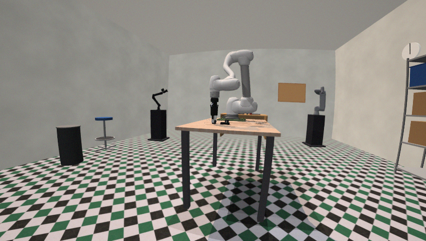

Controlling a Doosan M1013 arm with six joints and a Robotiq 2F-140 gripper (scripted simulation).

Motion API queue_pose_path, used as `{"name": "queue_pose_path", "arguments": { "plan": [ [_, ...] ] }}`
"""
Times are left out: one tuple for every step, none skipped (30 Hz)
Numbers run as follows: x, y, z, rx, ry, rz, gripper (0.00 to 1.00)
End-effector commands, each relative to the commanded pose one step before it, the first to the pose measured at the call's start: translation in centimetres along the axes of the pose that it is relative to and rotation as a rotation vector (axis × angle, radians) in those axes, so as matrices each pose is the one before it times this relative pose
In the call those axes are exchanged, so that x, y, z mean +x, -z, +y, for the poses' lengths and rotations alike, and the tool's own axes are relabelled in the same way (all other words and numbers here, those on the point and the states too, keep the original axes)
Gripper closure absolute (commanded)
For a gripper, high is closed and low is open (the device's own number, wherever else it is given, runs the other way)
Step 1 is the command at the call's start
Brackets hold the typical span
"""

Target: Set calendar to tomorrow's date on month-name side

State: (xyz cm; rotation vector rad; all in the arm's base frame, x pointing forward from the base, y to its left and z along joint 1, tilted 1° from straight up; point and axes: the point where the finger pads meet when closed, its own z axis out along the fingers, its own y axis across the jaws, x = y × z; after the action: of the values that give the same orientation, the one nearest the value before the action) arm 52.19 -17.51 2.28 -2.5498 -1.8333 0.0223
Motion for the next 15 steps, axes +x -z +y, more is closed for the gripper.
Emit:
{"name": "queue_pose_path", "arguments": {
  "plan": [
    [0.004, 0.009, 0.0, -0.0001, 0.00003, 0.00019, 0.71],
    [0.0, 0.0, 0.0, 0.0, 0.0, 0.0, 0.71],
    [0.0, 0.003, 0.0, 0.0, 0.0, 0.0, 0.71],
    [0.0, 0.019, 0.0, 0.0, 0.0, 0.0, 0.71],
    [0.0, 0.047, 0.0, 0.0, 0.0, 0.0, 0.71],
    [0.0, 0.086, 0.0, 0.0, 0.0, 0.0, 0.71],
    [0.0, 0.131, 0.0, 0.0, 0.0, 0.0, 0.71],
    [0.0, 0.181, 0.0, 0.0, 0.0, 0.0, 0.71],
    [0.0, 0.235, 0.0, 0.0, 0.0, 0.0, 0.71],
    [0.0, 0.287, -0.001, 0.0, 0.0, 0.0, 0.71],
    [0.0, 0.34, 0.0, 0.0, 0.0, 0.0, 0.71],
    [0.0, 0.0, 0.0, 0.0, 0.0, 0.0, 0.71],
    [0.0, 0.0, 0.0, 0.0, 0.0, 0.0, 0.71],
    [0.0, 0.389, 0.0, 0.0, 0.0, 0.0, 0.71],
    [0.0, 0.435, 0.0, 0.0, 0.0, 0.0, 0.71]
  ]
}}
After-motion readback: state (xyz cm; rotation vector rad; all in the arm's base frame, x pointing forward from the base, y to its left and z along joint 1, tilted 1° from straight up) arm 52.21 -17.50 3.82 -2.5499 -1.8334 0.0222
